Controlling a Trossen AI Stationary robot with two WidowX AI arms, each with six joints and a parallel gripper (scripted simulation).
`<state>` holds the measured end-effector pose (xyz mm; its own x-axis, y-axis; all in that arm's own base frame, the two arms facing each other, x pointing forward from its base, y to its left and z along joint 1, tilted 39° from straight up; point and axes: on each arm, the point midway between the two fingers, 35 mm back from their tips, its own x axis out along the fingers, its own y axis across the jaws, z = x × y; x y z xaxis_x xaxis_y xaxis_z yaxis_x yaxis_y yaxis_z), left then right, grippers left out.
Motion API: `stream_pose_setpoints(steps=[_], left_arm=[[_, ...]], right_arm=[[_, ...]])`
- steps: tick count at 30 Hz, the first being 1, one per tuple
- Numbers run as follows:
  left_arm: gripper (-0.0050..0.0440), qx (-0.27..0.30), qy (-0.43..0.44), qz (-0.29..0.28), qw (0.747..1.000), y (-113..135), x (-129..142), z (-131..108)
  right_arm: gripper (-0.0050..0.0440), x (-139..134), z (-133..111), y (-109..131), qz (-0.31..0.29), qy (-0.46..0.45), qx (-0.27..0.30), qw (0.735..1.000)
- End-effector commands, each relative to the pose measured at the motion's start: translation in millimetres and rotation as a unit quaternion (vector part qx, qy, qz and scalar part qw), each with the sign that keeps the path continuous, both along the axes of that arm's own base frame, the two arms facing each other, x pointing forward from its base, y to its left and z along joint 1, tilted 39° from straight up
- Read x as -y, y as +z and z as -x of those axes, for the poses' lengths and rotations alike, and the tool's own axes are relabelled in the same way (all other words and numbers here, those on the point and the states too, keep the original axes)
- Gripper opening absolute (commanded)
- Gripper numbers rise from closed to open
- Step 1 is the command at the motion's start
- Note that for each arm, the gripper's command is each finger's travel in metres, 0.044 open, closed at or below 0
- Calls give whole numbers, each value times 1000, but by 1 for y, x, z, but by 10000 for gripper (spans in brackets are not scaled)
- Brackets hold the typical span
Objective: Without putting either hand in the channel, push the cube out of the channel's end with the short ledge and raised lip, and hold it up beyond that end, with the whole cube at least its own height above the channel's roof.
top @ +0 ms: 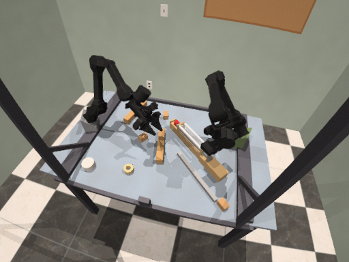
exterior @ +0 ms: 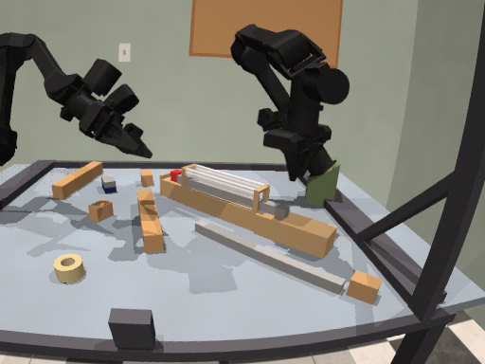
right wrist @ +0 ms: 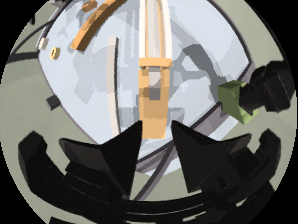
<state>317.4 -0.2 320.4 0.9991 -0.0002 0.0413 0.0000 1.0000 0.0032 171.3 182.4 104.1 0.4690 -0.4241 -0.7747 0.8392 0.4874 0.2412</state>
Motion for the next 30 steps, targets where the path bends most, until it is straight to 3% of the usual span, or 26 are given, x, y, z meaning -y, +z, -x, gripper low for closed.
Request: stream_pose_setpoints(steps=[1, 6, 14, 16, 24, 30], left_arm=[[327, 12, -1, 1, 1000, 9, 0, 2], [327, 12, -1, 1, 1000, 9, 0, 2], [327, 12, -1, 1, 1000, 9, 0, 2], [327, 12, -1, 1, 1000, 9, 0, 2], [327, 12, -1, 1, 1000, 9, 0, 2], [327, 12, -1, 1, 1000, 9, 0, 2]], right_arm=[[170, -2, 0, 3, -8, -1, 3, 1000], [170, -2, 0, 3, -8, -1, 3, 1000], [170, 42, -32, 43, -28, -7, -17, 999], [170, 42, -32, 43, -28, -7, -17, 999], [170, 111, -50, 88, -40, -2, -26, 999], [170, 164, -44, 121, -39, 3, -10, 999]])
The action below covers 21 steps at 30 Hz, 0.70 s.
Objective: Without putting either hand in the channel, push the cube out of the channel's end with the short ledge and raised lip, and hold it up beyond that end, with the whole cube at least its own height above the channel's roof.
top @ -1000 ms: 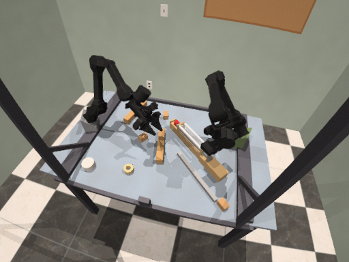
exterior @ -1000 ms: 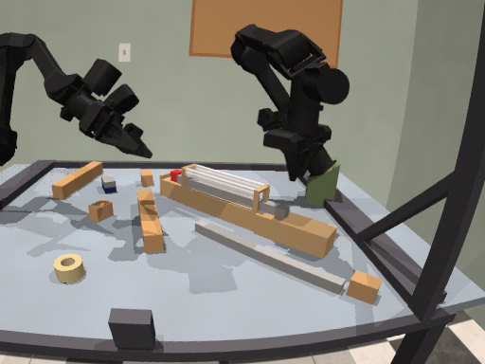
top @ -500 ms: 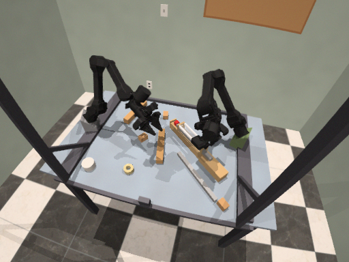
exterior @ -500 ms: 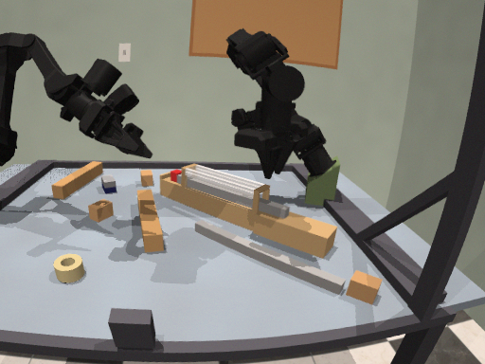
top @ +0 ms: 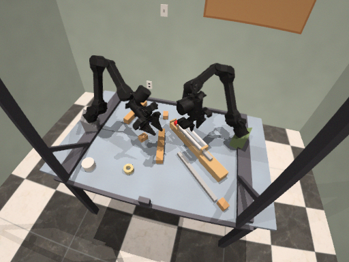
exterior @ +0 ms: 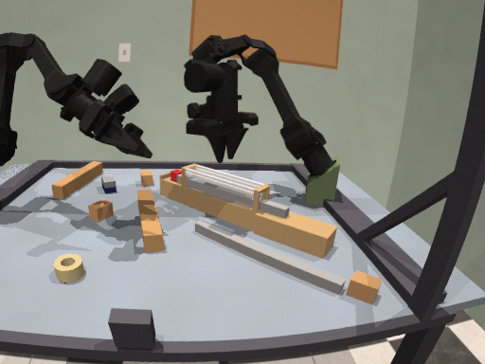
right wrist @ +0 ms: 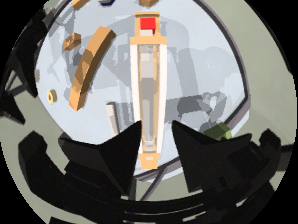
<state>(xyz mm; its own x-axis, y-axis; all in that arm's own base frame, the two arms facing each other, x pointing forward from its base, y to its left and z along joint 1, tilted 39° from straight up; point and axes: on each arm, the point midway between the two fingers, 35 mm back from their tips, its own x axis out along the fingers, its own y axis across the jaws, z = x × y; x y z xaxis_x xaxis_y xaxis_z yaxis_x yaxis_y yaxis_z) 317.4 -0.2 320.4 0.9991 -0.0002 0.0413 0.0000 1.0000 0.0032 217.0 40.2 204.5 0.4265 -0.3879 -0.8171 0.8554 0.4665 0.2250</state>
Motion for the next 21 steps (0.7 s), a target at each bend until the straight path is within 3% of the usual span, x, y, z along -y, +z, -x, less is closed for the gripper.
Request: stream_pose_setpoints(steps=[1, 3, 10, 12, 13, 21], left_arm=[[327, 12, -1, 1, 1000, 9, 0, 2], [327, 12, -1, 1, 1000, 9, 0, 2], [327, 12, -1, 1, 1000, 9, 0, 2], [327, 12, -1, 1, 1000, 9, 0, 2], [327, 12, -1, 1, 1000, 9, 0, 2], [327, 12, -1, 1, 1000, 9, 0, 2]], right_arm=[[170, 30, 5, 26, -10, 8, 18, 1000], [170, 30, 5, 26, -10, 8, 18, 1000], [170, 85, 37, 58, 25, 8, 45, 999], [170, 80, -13, 56, 17, 15, 13, 1000], [170, 85, -10, 64, 13, 10, 38, 999], [170, 101, -37, 71, 18, 9, 41, 999]])
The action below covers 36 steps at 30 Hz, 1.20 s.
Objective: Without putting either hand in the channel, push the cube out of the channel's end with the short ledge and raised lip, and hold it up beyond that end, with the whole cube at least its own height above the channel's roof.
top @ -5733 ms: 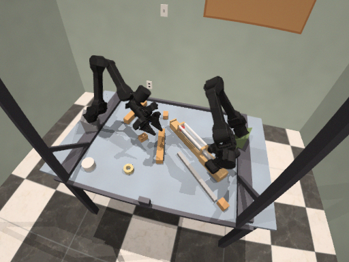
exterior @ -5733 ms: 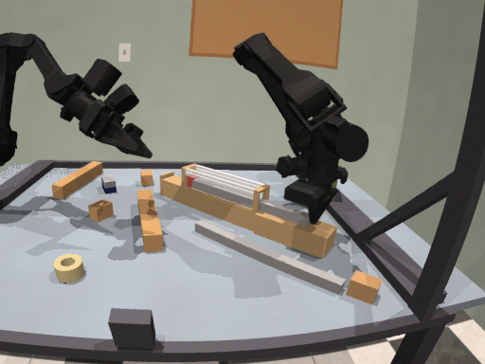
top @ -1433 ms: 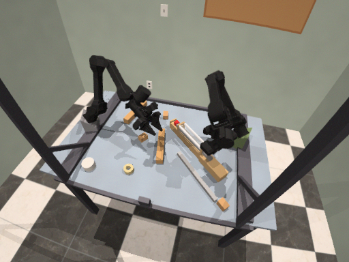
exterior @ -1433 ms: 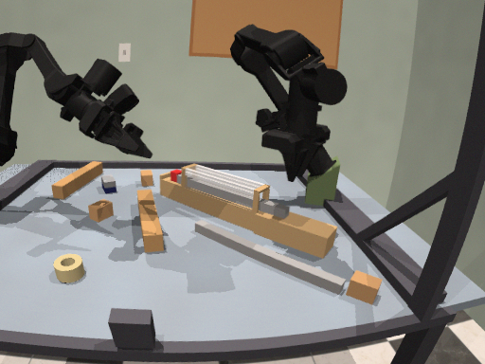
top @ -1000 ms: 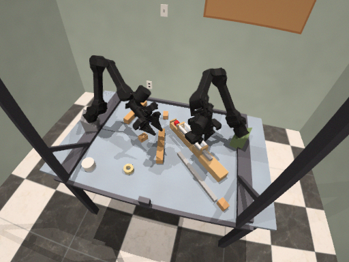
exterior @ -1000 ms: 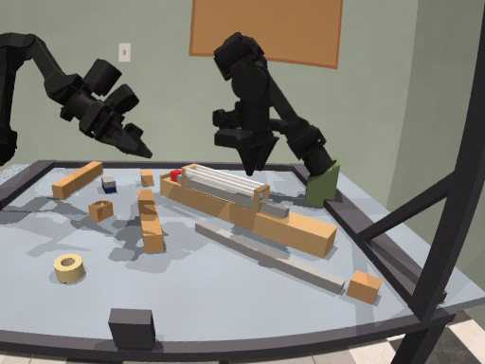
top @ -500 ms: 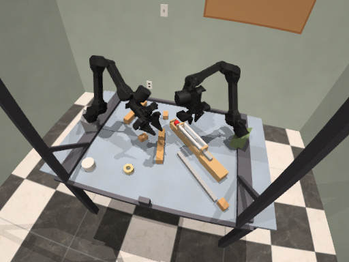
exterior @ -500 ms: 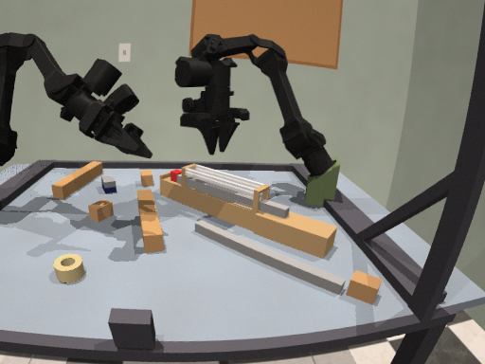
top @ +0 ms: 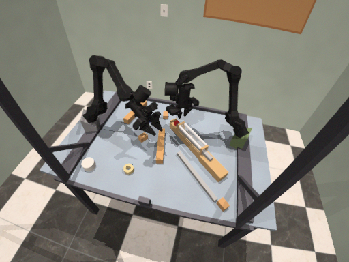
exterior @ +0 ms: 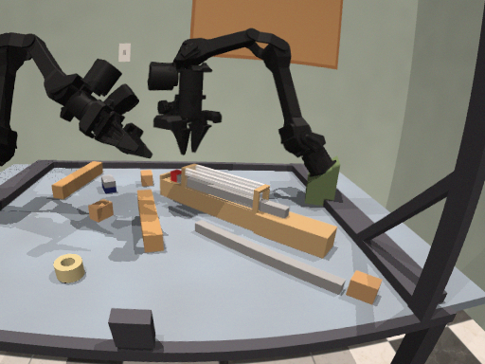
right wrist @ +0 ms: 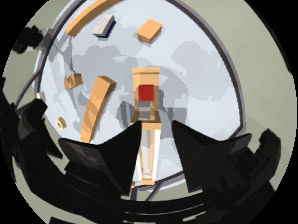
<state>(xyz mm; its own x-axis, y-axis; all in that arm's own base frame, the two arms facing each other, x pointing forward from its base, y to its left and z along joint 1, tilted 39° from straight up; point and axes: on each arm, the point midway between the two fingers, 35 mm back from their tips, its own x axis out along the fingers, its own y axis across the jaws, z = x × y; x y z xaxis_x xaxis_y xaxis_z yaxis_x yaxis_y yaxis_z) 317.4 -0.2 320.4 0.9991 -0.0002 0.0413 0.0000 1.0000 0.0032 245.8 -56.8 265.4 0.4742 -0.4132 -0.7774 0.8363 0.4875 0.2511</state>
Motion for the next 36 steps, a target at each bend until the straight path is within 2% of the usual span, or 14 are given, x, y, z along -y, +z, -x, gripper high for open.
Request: stream_pose_setpoints(steps=[1, 14, 36], left_arm=[[327, 12, -1, 1, 1000, 9, 0, 2], [327, 12, -1, 1, 1000, 9, 0, 2], [327, 12, -1, 1, 1000, 9, 0, 2]], right_arm=[[170, 6, -10, 10, 1, -1, 12, 1000], [170, 17, -23, 11, 7, -4, 8, 1000], [170, 19, -25, 11, 8, -3, 9, 1000]])
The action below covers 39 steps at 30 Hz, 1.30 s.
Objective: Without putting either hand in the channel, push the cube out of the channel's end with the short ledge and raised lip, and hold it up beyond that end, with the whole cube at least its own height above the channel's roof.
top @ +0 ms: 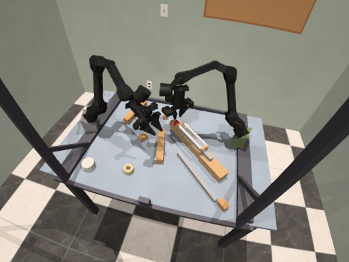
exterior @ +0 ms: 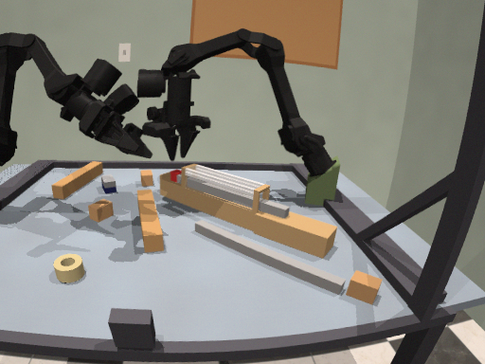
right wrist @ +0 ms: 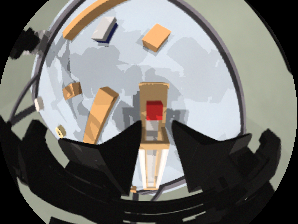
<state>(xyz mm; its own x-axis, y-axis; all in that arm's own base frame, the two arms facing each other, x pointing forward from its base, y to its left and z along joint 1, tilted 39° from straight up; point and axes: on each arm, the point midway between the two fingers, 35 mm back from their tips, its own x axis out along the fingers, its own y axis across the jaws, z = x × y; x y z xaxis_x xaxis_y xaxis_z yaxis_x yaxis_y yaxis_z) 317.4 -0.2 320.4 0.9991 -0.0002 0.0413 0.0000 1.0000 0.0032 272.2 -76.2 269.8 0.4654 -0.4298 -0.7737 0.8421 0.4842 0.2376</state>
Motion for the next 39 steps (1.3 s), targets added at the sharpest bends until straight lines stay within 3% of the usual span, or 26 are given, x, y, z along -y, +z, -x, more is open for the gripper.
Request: stream_pose_setpoints(steps=[1, 39], left_arm=[[327, 12, -1, 1, 1000, 9, 0, 2], [327, 12, -1, 1, 1000, 9, 0, 2]], right_arm=[[170, 0, 1, 7, 0, 2, 12, 1000], [170, 23, -24, -35, 1, 1, 6, 1000]])
